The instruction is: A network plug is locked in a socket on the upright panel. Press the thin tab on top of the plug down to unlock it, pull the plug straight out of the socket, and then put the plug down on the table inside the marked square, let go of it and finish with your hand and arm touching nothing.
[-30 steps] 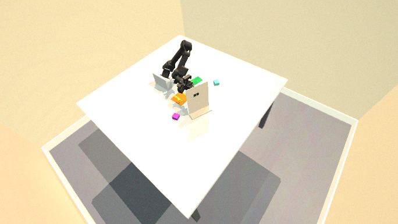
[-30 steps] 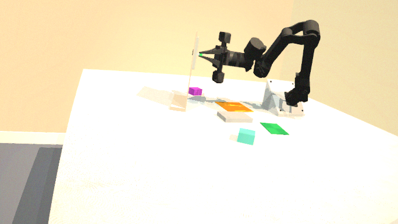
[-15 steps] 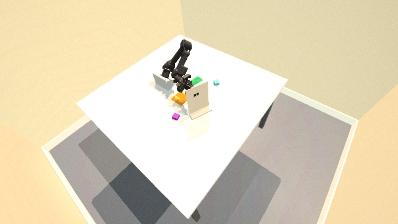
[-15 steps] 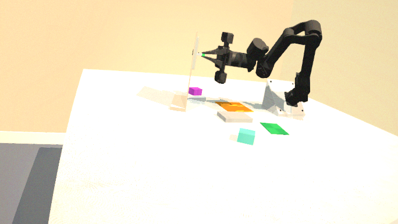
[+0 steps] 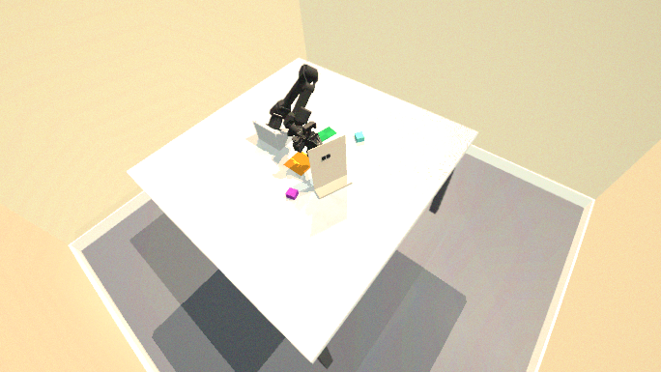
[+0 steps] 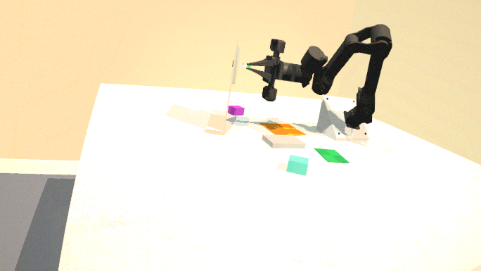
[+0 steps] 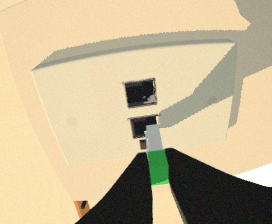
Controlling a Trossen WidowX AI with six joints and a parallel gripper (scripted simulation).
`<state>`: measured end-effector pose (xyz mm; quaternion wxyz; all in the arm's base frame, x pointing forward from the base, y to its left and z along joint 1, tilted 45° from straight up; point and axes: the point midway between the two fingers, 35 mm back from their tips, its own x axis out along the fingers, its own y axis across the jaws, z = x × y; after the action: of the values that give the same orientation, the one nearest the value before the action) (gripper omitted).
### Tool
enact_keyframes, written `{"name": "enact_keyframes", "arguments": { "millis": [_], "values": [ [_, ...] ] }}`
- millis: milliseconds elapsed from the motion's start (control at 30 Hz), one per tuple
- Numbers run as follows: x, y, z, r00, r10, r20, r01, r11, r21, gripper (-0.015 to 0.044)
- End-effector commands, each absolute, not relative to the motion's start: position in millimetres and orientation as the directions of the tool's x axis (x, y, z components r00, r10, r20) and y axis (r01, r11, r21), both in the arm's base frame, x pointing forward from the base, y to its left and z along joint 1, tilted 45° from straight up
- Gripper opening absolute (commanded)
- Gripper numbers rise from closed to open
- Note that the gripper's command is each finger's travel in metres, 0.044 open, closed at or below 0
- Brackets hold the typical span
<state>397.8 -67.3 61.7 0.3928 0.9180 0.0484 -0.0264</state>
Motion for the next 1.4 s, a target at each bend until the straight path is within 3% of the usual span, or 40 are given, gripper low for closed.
{"name": "enact_keyframes", "arguments": {
  "millis": [0, 1367],
  "values": [
    [394, -66, 62, 0.993, 0.072, -0.091, 0.115, -0.688, 0.716, 0.0000],
    [371, -63, 68, 0.992, 0.073, -0.103, 0.125, -0.688, 0.715, 0.0000]
  ]
}}
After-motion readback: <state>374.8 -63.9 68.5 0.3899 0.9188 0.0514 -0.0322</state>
